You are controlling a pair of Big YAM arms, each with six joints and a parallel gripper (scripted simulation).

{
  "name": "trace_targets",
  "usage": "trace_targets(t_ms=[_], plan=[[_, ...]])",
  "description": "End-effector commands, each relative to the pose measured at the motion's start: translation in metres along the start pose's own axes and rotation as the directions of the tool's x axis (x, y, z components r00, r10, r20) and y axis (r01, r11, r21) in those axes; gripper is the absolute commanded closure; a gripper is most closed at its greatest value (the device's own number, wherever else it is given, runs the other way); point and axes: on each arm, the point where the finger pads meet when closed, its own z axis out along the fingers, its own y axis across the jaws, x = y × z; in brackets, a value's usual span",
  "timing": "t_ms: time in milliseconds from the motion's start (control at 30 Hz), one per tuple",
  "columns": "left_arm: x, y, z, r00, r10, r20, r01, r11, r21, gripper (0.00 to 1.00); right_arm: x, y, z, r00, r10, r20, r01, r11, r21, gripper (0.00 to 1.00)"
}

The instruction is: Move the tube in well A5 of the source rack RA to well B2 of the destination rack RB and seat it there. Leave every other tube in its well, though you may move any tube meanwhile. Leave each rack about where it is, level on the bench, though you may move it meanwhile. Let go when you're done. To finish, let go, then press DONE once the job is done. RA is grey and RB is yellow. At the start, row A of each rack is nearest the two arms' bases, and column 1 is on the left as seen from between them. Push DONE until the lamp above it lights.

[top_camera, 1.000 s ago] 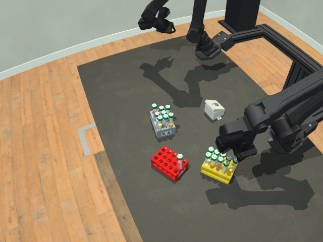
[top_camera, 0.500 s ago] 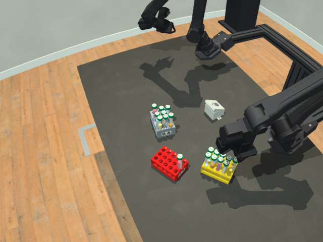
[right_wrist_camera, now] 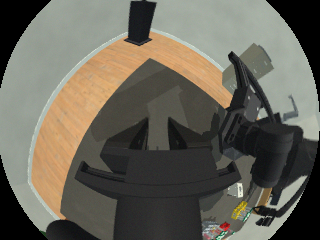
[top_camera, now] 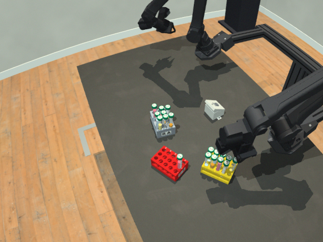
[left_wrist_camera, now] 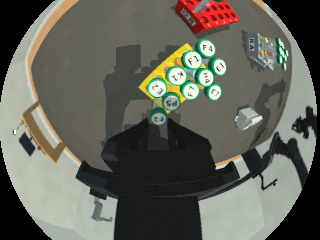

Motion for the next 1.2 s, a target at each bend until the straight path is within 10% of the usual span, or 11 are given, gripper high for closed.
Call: trace_targets(t_ms=[0, 700, 733, 1167], plan=[[0.0019, 0.0017, 0.0055, 1.0, -0.003, -0.004, 0.003, 1.0, -0.002, 0.7, -0.002, 0.0071, -0.0054, 1.0, 0.01, -0.003, -0.01, 1.0, -0.015, 0.7], [0.002, 0.0012, 0.0089, 1.0, -0.004, -0.001, 0.004, 1.0, -0.001, 0.7, -0.002, 0.0071, -0.0054, 1.0, 0.01, -0.003, -0.01, 1.0, -0.015, 0.7], [0.002, 0.0012, 0.009, 1.0, -0.004, -0.001, 0.004, 1.0, -0.001, 1.0, -0.002, 0.0071, -0.0054, 1.0, 0.01, -0.003, -0.01, 1.0, -0.015, 0.7], [0.002, 0.0012, 0.009, 1.0, -0.004, -0.001, 0.004, 1.0, -0.001, 1.0, -0.002, 0.0071, -0.0054, 1.0, 0.01, -0.003, -0.01, 1.0, -0.015, 0.7]])
